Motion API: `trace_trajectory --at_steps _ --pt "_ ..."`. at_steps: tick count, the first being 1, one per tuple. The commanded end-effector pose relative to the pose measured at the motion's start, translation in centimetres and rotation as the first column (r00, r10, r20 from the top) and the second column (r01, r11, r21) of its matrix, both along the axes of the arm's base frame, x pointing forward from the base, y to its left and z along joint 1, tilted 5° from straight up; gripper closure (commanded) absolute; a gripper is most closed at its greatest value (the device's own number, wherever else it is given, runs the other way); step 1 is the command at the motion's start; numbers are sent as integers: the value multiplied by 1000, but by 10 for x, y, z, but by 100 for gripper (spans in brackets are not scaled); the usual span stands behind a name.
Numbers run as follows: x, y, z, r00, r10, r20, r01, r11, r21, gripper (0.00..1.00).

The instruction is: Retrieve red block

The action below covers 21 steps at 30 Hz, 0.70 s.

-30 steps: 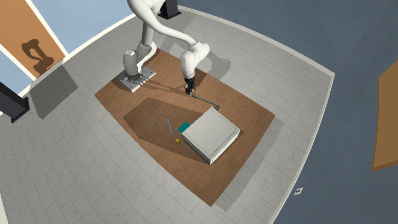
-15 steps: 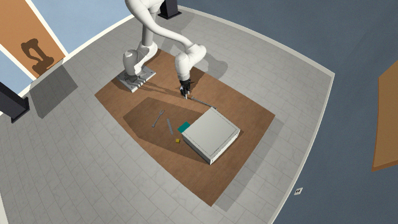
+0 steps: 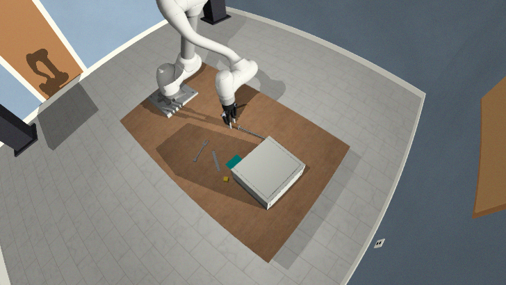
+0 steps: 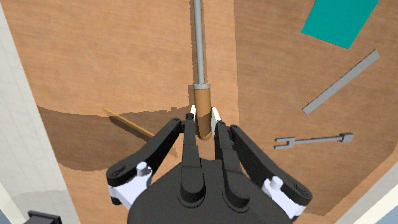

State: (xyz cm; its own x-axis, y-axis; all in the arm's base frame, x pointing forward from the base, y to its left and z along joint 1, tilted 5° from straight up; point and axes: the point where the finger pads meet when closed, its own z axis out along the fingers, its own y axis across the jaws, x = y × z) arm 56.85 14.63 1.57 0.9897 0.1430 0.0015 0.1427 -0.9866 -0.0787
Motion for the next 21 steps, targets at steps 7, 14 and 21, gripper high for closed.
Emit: trace_trajectory --at_steps 7,14,21 --pt "-3 -16 -1 999 -40 0 40 999 0 100" --pt "-6 -30 -2 997 -73 -2 73 997 0 100" --pt "-8 -37 -2 996 -91 -4 91 996 -1 100"
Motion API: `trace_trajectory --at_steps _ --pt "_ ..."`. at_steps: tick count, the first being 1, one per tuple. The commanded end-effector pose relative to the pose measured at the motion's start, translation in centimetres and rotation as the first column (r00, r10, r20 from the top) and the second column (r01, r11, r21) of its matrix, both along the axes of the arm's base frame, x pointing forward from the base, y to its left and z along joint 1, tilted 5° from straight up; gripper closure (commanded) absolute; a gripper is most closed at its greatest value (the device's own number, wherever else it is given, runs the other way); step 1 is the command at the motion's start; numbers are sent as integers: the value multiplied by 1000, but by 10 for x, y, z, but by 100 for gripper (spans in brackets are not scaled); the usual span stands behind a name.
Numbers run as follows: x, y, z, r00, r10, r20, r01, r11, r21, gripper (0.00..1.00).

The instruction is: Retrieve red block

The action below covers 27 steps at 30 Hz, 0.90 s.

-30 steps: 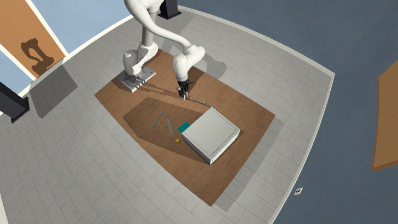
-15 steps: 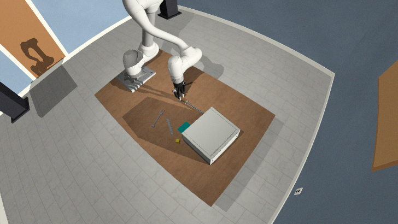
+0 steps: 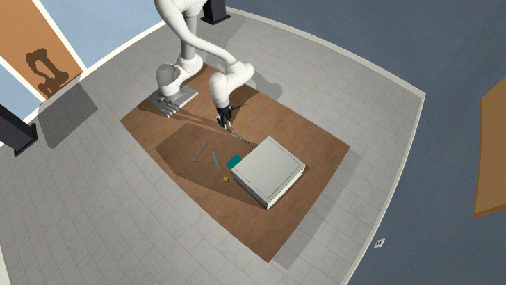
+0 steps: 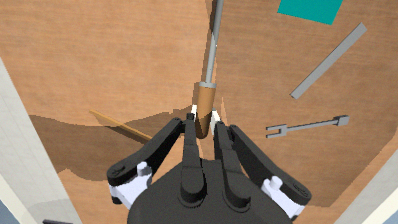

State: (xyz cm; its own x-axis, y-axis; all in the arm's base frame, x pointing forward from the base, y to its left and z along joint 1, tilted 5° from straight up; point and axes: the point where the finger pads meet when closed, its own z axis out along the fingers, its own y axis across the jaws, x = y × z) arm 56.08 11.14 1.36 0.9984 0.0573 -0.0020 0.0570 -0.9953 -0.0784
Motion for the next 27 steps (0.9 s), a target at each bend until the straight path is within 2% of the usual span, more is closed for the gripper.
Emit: trace_trajectory --at_steps 1,27 --pt "-1 -3 0 1000 -8 -1 8 1000 0 100" --pt "-4 -15 -1 999 -37 -3 37 999 0 100"
